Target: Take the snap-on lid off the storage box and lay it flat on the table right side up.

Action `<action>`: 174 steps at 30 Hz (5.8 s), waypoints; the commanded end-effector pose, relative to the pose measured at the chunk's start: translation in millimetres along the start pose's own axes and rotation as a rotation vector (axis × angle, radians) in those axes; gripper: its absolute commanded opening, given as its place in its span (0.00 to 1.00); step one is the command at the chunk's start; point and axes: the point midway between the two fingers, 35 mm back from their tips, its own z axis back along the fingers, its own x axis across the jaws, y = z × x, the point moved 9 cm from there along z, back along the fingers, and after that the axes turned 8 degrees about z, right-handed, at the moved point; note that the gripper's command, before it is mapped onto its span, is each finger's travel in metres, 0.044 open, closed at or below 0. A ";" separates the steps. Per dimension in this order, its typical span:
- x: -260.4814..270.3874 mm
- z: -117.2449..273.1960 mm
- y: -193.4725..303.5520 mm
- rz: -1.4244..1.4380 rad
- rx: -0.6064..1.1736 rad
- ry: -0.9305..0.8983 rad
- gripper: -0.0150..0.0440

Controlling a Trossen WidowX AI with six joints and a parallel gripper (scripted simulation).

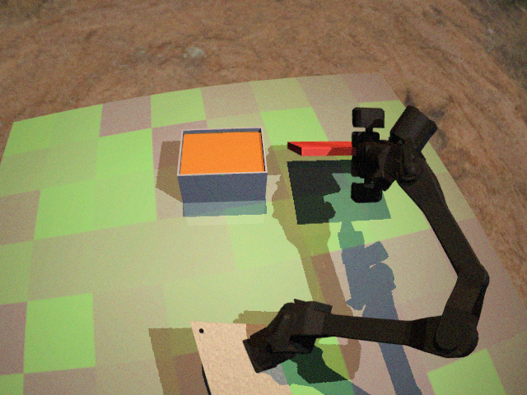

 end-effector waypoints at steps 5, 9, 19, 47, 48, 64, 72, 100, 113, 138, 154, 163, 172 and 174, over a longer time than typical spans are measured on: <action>-3.8 -3.5 1.0 0.002 0.004 -0.013 0.25; -6.2 -5.5 1.3 0.002 0.004 -0.014 0.25; -12.1 -10.5 2.0 0.002 0.003 -0.014 0.25; -28.7 -24.6 4.2 0.003 0.001 -0.015 0.25; -29.3 -25.1 4.3 0.003 0.001 -0.015 0.25; -38.8 -33.2 5.5 0.004 0.000 -0.016 0.25; -43.5 -37.3 6.1 0.004 -0.001 -0.016 0.25; -60.1 -51.6 8.4 0.005 -0.002 -0.017 0.25; -67.8 -58.3 9.4 0.006 -0.003 -0.017 0.25; -74.8 -65.7 6.5 0.001 -0.013 -0.035 0.30; -79.4 -58.9 7.5 0.007 -0.004 -0.017 0.94; -91.0 -45.3 9.1 0.008 -0.003 -0.016 1.00; -102.6 -31.7 10.7 0.009 -0.003 -0.016 1.00; -105.2 -28.7 11.0 0.009 -0.003 -0.016 1.00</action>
